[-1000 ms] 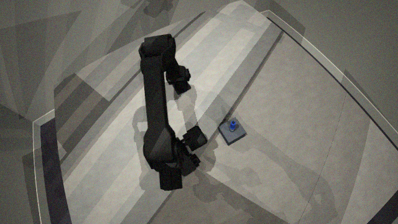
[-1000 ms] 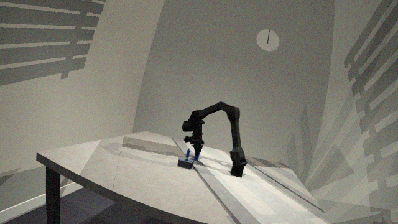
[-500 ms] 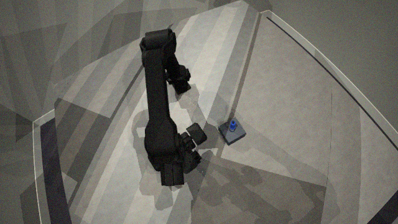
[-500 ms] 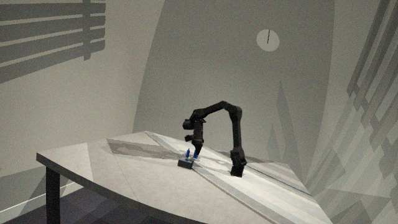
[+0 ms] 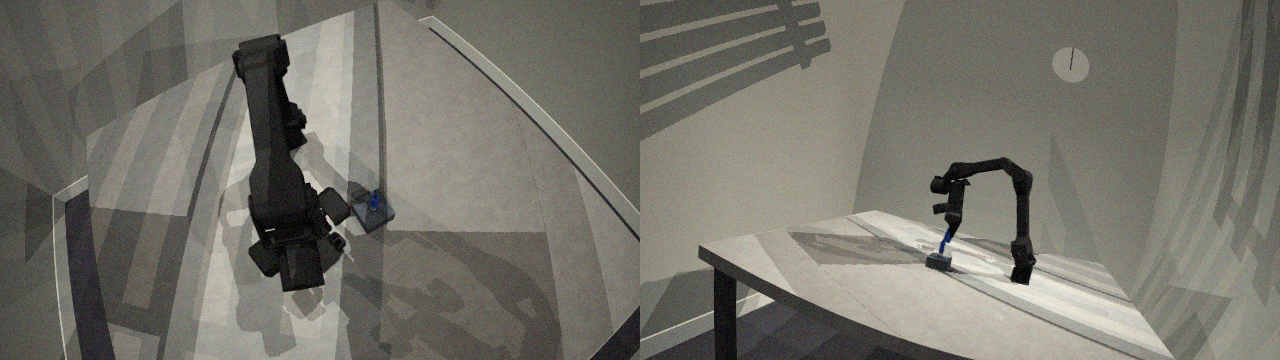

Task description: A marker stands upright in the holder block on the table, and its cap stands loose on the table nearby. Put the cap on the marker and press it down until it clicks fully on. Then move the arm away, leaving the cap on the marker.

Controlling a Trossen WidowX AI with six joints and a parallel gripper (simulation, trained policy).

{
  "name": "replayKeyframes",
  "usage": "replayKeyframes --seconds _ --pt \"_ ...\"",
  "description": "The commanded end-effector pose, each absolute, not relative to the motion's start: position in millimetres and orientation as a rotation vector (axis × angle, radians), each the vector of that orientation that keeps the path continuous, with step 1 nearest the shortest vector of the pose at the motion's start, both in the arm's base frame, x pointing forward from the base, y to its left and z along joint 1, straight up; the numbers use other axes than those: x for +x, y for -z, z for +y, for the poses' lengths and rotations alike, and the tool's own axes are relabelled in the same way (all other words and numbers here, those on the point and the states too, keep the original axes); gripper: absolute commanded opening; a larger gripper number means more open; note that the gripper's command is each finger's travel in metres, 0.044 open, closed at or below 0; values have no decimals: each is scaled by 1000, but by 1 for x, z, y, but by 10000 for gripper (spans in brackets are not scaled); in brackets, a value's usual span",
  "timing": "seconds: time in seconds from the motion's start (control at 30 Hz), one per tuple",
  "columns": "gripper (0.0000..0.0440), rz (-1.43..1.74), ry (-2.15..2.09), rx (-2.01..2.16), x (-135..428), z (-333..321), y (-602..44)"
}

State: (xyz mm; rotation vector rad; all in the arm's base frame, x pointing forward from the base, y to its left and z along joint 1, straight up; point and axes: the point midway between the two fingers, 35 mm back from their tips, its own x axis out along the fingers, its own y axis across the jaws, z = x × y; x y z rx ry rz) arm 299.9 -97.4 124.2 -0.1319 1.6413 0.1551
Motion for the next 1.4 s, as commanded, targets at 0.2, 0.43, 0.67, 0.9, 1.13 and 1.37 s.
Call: replayKeyframes --seconds 0.2,0.43,0.67,0.9,1.13,1.37 --pt "21 1613 -191 -158 308 -57 -147" --pt "9 1615 -225 -177 305 -26 -159" --pt "0 1621 -259 -202 299 4 -167" --pt "0 1626 -289 -230 291 32 -174" --pt "0 1628 -309 -256 284 53 -179" --pt "0 1635 -316 -270 282 64 -178"
